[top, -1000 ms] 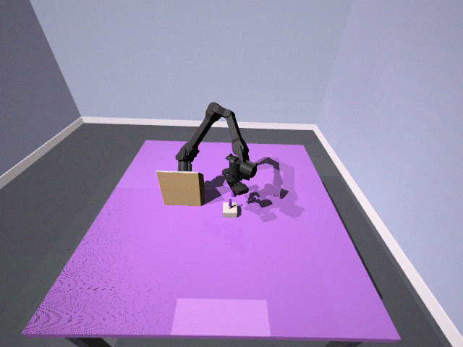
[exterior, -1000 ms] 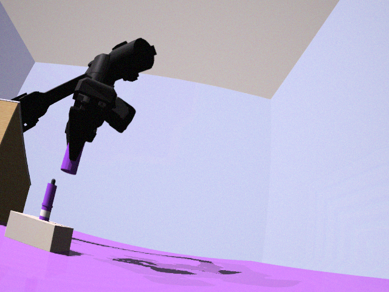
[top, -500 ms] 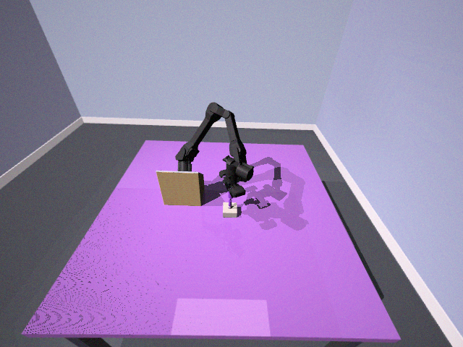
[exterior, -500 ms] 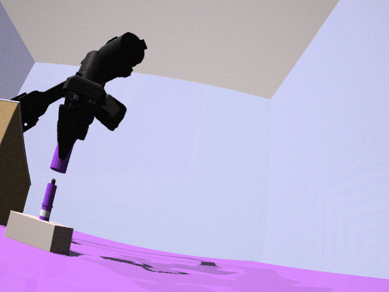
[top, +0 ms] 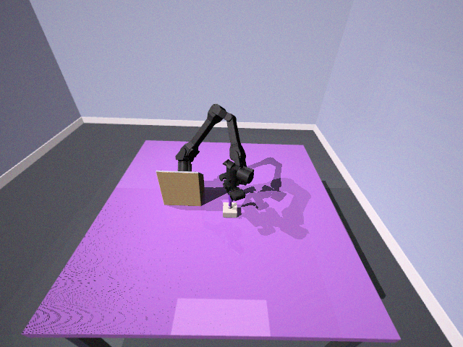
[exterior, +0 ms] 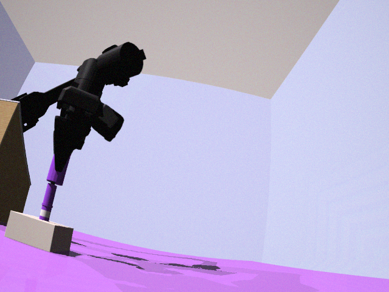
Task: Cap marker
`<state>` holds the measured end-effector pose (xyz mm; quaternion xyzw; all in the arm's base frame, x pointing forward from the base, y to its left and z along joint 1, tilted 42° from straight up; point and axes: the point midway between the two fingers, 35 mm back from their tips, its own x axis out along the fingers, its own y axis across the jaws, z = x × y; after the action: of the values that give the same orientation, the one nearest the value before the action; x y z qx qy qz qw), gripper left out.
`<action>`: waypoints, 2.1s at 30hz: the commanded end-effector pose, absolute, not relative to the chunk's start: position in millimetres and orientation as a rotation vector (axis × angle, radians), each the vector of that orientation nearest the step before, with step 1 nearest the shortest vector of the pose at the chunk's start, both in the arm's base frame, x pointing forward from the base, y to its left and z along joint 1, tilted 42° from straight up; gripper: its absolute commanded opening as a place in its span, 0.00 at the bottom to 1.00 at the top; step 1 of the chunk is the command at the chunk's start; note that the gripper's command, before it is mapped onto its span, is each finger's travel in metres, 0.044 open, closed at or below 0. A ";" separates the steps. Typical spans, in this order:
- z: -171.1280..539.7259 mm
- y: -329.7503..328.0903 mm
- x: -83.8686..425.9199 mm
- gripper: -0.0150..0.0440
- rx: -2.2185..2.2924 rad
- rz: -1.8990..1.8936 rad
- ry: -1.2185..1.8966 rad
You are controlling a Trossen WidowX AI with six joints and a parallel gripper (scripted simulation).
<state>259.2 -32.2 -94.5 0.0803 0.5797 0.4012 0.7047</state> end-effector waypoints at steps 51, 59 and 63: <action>-148.5 24.4 267.5 0.25 0.198 0.899 1.291; -149.1 24.6 267.2 0.25 0.198 0.899 1.291; -149.2 24.6 267.2 0.25 0.198 0.899 1.291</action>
<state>265.3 22.8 -147.7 0.0889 0.5827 0.4023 0.7005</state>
